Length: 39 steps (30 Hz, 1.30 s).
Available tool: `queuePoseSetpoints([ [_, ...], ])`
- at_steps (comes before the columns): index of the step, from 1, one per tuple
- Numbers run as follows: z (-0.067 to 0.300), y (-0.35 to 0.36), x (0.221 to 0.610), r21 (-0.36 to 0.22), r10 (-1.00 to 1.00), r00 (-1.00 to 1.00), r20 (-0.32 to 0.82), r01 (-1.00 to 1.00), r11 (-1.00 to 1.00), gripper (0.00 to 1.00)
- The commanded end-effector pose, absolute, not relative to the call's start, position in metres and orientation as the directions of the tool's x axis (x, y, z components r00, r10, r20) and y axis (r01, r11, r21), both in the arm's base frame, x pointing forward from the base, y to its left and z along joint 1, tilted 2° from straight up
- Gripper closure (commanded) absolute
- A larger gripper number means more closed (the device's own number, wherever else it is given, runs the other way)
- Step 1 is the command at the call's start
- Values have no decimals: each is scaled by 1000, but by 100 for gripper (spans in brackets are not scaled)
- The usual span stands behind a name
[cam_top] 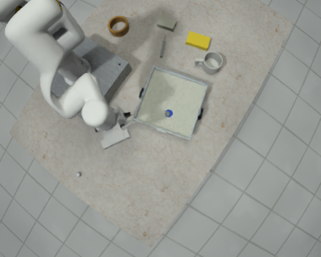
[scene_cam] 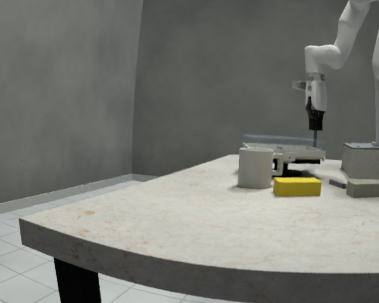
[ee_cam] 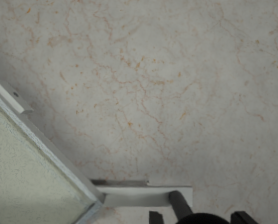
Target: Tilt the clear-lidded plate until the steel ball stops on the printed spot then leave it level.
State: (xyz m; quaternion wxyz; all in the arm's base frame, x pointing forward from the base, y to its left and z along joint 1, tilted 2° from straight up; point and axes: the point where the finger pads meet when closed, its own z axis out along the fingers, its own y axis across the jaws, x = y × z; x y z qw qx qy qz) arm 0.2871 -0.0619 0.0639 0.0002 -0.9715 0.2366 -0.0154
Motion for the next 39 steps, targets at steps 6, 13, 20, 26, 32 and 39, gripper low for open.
queuePoseSetpoints([
  [6, 66, -62, 289, -9, -458, 888, 33, -458, -889, 100],
  [13, 66, -62, 289, -9, -458, 888, 33, -458, -889, 100],
  [20, 67, -62, 290, -9, -458, 888, 33, -458, -889, 100],
  [26, 67, -62, 290, -9, -458, 888, 33, -458, -889, 100],
  [32, 68, -61, 290, -9, -458, 888, 33, -458, -889, 100],
  [39, 66, -62, 290, -9, -460, 887, 33, -460, -888, 100],
])
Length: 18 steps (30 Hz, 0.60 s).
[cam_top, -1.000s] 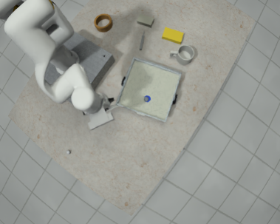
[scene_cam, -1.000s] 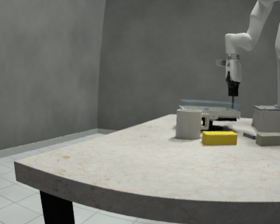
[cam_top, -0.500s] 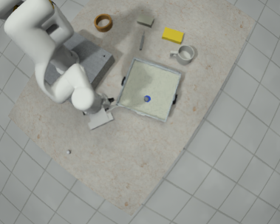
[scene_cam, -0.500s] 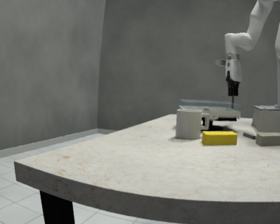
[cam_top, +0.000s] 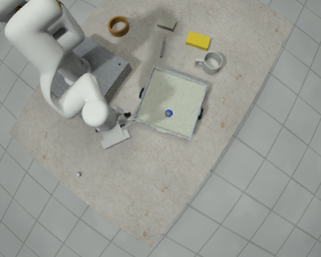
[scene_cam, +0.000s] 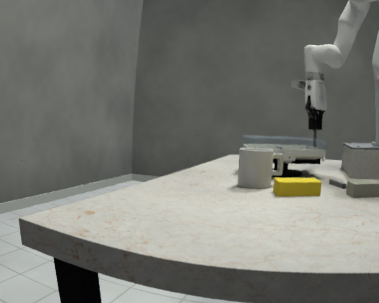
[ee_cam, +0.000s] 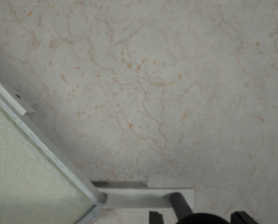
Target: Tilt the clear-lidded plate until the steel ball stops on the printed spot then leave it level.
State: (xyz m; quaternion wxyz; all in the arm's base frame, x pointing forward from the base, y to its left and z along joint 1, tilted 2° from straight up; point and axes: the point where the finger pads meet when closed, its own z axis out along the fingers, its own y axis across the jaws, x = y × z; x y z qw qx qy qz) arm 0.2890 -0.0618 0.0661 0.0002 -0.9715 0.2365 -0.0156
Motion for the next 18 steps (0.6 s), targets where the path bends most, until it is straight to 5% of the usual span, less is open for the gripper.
queuePoseSetpoints([
  [1, 66, -62, 290, -9, -460, 887, 33, -460, -888, 100],
  [18, 65, -62, 288, -9, -460, 887, 33, -460, -888, 100],
])
